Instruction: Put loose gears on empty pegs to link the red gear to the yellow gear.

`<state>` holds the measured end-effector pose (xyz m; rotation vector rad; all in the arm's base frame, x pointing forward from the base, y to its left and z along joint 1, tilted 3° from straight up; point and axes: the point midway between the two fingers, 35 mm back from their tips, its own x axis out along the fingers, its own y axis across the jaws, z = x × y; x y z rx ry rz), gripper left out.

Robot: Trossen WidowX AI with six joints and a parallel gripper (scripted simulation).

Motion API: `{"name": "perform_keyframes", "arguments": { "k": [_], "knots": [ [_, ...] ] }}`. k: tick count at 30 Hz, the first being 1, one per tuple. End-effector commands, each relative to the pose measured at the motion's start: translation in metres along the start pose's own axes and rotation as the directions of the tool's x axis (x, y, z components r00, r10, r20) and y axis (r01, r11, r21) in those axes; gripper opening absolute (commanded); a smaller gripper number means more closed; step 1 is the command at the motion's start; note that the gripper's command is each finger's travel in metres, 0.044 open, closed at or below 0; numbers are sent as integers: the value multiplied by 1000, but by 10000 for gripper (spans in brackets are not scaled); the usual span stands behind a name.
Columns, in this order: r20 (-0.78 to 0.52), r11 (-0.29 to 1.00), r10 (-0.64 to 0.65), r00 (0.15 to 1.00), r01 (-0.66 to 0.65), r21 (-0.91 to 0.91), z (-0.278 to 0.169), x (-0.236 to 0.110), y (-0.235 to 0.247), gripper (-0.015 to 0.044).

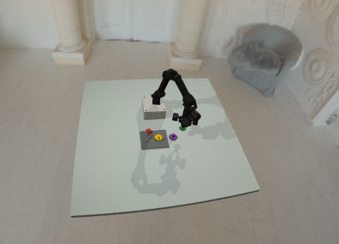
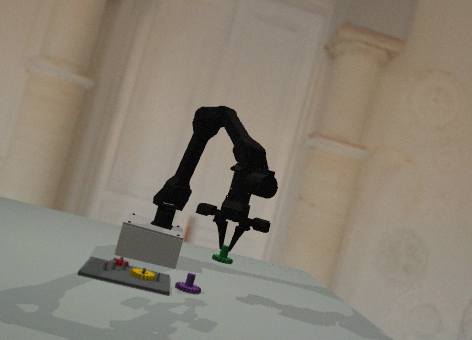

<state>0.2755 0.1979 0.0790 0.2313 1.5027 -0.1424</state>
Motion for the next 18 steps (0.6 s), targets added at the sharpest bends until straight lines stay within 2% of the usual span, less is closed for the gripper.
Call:
{"name": "perform_keyframes", "arguments": {
  "k": [1,12,18],
  "knots": [
    [5,1000,4,1000,-4,-2,1,-18,0,0],
    [5,1000,3,1000,-3,-2,-3,-54,-5,0],
    [5,1000,3,1000,-3,-2,-1,-54,-8,0]
  ]
}}
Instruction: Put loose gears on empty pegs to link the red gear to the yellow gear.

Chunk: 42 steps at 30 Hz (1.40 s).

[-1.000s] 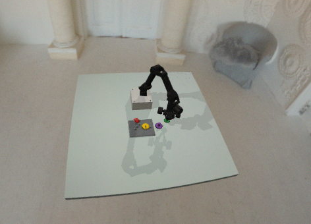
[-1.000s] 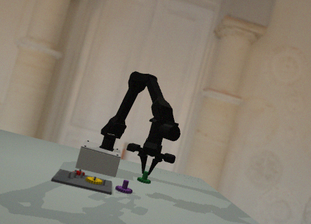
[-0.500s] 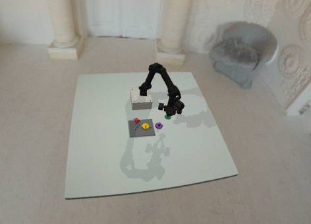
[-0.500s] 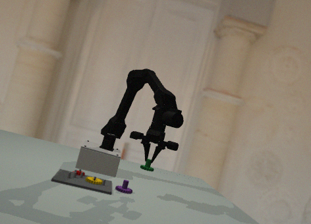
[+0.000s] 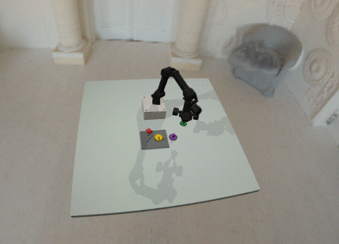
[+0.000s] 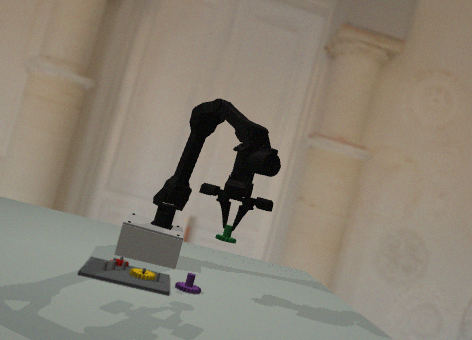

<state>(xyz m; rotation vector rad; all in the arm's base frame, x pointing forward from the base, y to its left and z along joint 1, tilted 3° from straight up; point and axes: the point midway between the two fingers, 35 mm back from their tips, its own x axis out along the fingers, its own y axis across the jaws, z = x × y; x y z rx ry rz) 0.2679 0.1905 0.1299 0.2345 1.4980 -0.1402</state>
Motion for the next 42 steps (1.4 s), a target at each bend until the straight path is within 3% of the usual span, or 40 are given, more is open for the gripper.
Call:
{"name": "perform_keyframes", "arguments": {
  "k": [1,42],
  "knots": [
    [1,1000,-1,1000,1,-3,4,-2,-4,0],
    [4,1000,-12,1000,12,-3,57,34,-86,0]
  ]
}}
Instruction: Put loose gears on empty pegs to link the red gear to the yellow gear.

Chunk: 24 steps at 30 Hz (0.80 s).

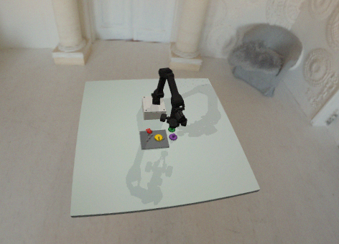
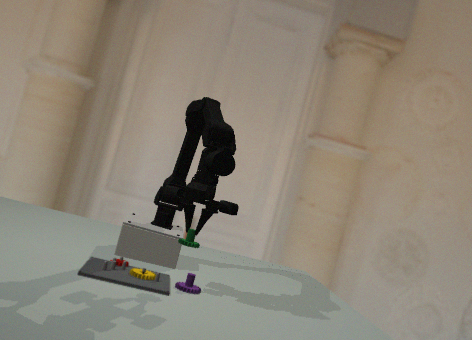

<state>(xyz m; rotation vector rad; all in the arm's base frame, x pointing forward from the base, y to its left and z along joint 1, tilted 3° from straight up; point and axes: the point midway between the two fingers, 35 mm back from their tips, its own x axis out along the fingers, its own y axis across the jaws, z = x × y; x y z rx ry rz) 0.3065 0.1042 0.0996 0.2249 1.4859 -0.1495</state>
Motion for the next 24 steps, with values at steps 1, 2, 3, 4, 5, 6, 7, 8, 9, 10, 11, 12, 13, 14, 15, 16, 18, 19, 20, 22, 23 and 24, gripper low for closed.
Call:
{"name": "perform_keyframes", "arguments": {
  "k": [1,2,3,4,5,6,7,8,9,10,11,12,13,14,15,16,18,19,20,22,23,24],
  "knots": [
    [-9,1000,-2,1000,2,-3,2,7,-11,0],
    [-9,1000,-2,1000,2,-3,3,8,-13,0],
    [-9,1000,-2,1000,2,-3,4,9,-16,0],
    [-9,1000,-3,1000,3,-3,4,9,-18,0],
    [-9,1000,-3,1000,3,-3,5,10,-20,0],
    [-9,1000,-3,1000,3,-3,6,11,-22,0],
    [-9,1000,-3,1000,3,-3,7,12,-24,0],
    [-9,1000,-3,1000,3,-3,8,13,-27,0],
    [-9,1000,-4,1000,4,-3,8,14,-29,0],
    [-9,1000,-4,1000,4,-3,9,15,-31,0],
    [-9,1000,-4,1000,4,-3,10,15,-33,0],
    [-9,1000,-4,1000,4,-3,10,16,-36,0],
    [-9,1000,-4,1000,4,-3,11,17,-38,0],
    [-9,1000,-5,1000,5,-3,12,18,-40,0],
    [-9,1000,-5,1000,5,-3,12,19,-42,0],
    [-8,1000,-5,1000,5,-3,13,20,-45,0],
    [-8,1000,-5,1000,5,-3,14,21,-49,0],
    [-8,1000,-6,1000,6,-3,15,22,-51,0],
    [-8,1000,-6,1000,6,-3,15,23,-54,0],
    [-8,1000,-6,1000,6,-3,16,25,-58,0],
    [-8,1000,-6,1000,6,-3,17,25,-61,0],
    [-8,1000,-7,1000,7,-3,17,26,-63,0]
  ]
}}
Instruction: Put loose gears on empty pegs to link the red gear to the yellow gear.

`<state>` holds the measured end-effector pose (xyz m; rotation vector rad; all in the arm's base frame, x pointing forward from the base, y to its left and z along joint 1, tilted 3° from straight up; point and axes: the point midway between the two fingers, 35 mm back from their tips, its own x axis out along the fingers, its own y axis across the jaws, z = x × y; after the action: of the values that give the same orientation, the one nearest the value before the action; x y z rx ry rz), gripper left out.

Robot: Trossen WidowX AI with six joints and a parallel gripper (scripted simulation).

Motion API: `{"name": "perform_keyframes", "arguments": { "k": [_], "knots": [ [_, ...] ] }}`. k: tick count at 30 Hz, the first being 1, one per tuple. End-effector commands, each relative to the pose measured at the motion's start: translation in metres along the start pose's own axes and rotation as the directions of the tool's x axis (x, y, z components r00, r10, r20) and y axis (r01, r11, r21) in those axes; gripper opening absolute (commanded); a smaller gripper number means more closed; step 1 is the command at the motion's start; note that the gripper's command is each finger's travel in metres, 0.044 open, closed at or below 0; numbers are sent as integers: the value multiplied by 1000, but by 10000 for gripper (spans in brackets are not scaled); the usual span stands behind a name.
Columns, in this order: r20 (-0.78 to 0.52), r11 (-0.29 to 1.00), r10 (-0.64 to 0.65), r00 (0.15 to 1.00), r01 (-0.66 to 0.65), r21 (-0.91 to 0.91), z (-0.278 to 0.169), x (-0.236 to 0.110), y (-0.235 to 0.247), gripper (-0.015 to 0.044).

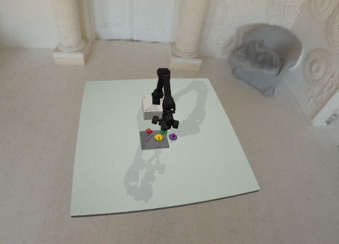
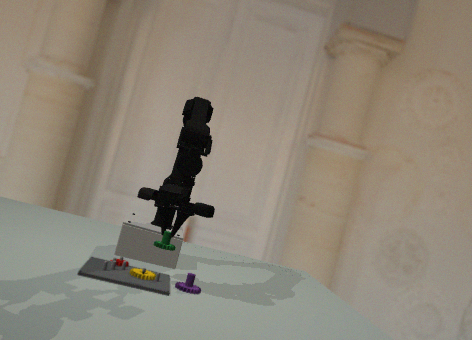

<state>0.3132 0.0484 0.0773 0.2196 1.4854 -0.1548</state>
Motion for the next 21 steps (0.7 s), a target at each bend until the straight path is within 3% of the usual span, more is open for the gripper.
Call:
{"name": "perform_keyframes", "arguments": {
  "k": [1,21],
  "knots": [
    [-9,1000,0,1000,0,-3,-1,6,-11,0],
    [-8,1000,-3,1000,3,-3,3,22,-57,0]
  ]
}}
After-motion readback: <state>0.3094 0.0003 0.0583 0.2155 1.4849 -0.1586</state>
